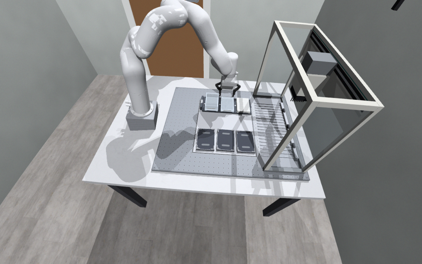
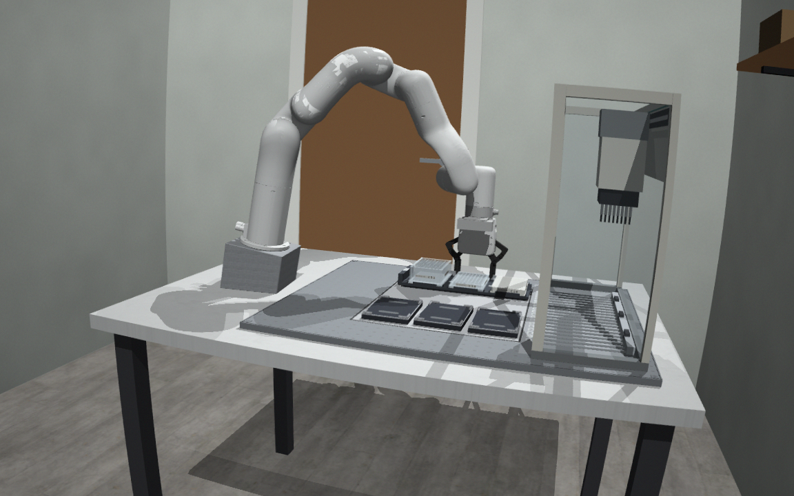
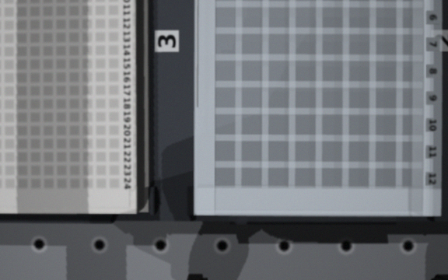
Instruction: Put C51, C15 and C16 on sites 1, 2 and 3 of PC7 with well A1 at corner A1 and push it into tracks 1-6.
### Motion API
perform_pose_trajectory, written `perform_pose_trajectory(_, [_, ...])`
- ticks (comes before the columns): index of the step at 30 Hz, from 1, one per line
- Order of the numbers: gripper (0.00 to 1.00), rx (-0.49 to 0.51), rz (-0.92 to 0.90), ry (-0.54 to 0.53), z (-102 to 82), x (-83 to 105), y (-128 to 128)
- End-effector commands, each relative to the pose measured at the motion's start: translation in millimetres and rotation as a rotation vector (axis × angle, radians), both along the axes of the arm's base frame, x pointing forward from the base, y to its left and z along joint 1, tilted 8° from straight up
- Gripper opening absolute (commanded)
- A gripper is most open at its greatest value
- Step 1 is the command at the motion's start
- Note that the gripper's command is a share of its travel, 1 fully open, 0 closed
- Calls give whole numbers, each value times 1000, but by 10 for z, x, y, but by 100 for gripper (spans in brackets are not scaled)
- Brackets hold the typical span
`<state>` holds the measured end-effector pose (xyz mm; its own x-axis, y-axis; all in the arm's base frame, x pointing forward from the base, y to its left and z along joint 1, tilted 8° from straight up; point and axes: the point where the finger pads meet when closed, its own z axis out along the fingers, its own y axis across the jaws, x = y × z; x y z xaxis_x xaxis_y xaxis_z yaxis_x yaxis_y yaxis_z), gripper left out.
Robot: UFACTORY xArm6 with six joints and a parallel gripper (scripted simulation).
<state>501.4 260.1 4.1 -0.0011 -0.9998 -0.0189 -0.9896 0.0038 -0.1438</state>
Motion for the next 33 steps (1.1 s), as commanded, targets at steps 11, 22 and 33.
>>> perform_pose_trajectory(11, [100,2,0,-4,-13,19,9])
perform_pose_trajectory(22, [100,2,0,-4,-14,19,-30])
perform_pose_trajectory(33, [100,2,0,-4,-15,19,-76])
